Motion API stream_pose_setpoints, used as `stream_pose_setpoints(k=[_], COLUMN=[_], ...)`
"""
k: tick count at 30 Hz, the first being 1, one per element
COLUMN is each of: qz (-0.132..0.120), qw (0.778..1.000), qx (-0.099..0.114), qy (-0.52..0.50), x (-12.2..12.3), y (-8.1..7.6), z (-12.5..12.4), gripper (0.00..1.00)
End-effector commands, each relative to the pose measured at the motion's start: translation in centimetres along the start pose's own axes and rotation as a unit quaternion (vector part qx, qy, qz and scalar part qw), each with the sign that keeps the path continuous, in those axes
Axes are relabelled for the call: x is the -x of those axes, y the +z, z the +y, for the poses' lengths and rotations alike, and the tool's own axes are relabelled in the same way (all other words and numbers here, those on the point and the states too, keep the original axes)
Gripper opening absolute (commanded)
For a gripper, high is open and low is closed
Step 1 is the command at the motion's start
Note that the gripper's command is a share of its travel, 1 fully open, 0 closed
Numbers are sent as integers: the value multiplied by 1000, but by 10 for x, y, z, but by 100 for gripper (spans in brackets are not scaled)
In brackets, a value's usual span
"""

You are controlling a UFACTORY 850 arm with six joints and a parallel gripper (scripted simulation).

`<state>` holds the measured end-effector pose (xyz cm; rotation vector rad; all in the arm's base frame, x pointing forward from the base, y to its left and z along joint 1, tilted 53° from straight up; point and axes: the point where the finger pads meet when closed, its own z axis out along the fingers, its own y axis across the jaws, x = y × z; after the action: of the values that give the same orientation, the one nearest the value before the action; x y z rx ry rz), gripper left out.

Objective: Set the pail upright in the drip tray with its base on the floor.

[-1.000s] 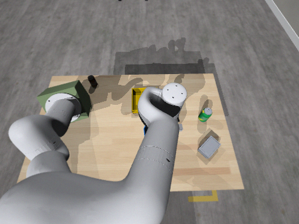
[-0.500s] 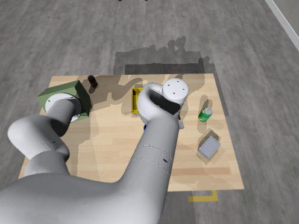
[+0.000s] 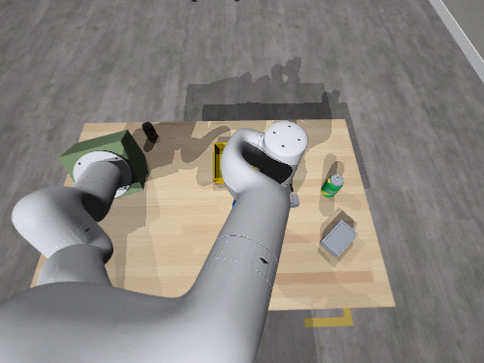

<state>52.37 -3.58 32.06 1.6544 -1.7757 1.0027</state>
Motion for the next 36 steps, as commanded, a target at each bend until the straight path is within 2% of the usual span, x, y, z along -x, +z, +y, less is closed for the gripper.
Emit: stream_pose_setpoints(k=[1, 36], qz=[0, 0], qw=[1000, 1000], qx=[-1, -1], qy=[0, 0], x=[0, 0], y=[-5, -8], z=[0, 0], gripper=[0, 0])
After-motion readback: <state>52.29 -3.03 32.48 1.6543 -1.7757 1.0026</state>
